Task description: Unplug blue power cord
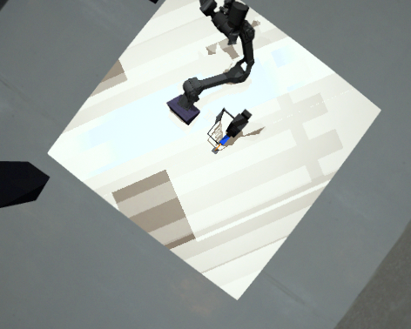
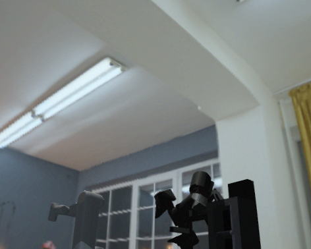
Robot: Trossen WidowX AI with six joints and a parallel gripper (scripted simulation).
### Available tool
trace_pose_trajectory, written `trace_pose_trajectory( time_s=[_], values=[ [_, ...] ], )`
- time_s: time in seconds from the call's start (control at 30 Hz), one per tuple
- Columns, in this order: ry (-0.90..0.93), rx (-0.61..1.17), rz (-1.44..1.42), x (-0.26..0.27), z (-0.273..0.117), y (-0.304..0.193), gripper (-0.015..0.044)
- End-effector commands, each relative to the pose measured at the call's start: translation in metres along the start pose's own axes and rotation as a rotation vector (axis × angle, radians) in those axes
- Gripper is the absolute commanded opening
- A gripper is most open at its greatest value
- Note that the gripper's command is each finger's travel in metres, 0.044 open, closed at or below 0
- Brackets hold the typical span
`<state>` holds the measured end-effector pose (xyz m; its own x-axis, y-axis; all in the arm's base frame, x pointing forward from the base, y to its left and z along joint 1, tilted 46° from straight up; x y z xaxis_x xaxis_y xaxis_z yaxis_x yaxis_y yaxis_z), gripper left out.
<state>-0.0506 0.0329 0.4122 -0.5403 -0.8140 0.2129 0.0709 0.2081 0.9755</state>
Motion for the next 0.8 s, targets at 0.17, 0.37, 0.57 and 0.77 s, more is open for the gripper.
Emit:
trace_pose_trajectory(
  time_s=[0.17,0.37,0.57,0.77],
  values=[
    [0.232,0.131,-0.152,0.051,-0.001,-0.016,0.0243],
    [0.524,0.313,-0.366,0.112,-0.021,-0.049,0.016],
    [0.788,0.502,-0.6,0.158,-0.061,-0.089,0.016],
    [1.019,0.705,-0.866,0.184,-0.116,-0.136,0.016]
  ],
)
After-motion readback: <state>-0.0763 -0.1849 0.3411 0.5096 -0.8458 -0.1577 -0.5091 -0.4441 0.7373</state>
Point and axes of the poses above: the point midway between the two fingers, 35 mm back from their tips, its own z axis out along the fingers, its own x axis across the jaws, y = z × x, the point moved 9 cm from there along -z, back along the fingers, and after that the axes turned 9 degrees about -z, right-handed, at the moved point
